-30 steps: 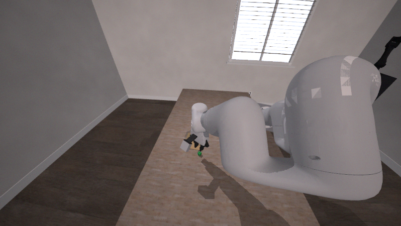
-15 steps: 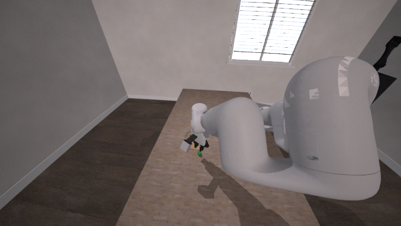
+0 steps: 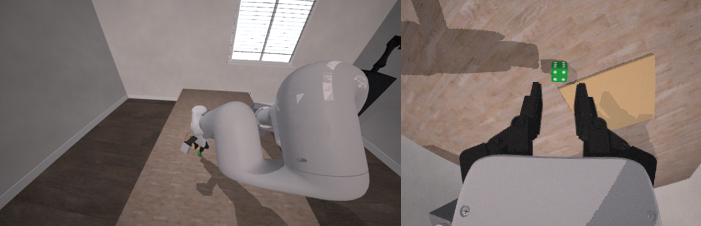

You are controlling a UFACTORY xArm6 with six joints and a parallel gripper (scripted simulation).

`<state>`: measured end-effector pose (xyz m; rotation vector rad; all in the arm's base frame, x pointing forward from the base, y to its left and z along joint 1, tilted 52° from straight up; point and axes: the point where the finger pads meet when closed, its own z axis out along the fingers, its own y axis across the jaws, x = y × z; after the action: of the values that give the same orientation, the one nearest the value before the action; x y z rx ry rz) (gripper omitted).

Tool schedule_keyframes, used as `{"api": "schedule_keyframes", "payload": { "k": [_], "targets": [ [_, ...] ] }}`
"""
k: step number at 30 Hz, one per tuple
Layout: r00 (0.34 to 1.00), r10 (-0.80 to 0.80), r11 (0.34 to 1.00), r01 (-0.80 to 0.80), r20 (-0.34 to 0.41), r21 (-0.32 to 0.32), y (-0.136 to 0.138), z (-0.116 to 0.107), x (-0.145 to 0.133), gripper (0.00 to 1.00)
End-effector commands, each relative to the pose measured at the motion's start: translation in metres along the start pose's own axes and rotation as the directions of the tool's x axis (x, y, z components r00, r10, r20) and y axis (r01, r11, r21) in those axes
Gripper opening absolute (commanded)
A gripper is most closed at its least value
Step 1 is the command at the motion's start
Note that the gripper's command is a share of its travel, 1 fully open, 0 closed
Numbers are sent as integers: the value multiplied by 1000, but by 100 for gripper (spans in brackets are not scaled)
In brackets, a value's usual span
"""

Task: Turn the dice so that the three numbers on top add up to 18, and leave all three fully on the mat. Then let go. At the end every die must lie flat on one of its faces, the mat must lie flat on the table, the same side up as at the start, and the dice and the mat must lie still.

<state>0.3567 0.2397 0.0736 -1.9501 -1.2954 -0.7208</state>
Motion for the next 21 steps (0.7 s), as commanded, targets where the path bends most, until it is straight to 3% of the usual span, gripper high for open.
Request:
{"api": "schedule_keyframes", "payload": {
  "k": [1, 21],
  "targets": [
    [1000, -1, 1000, 1, -1, -2, 1, 7, 0, 36],
    [1000, -1, 1000, 1, -1, -2, 1, 32, 0, 36]
  ]
}}
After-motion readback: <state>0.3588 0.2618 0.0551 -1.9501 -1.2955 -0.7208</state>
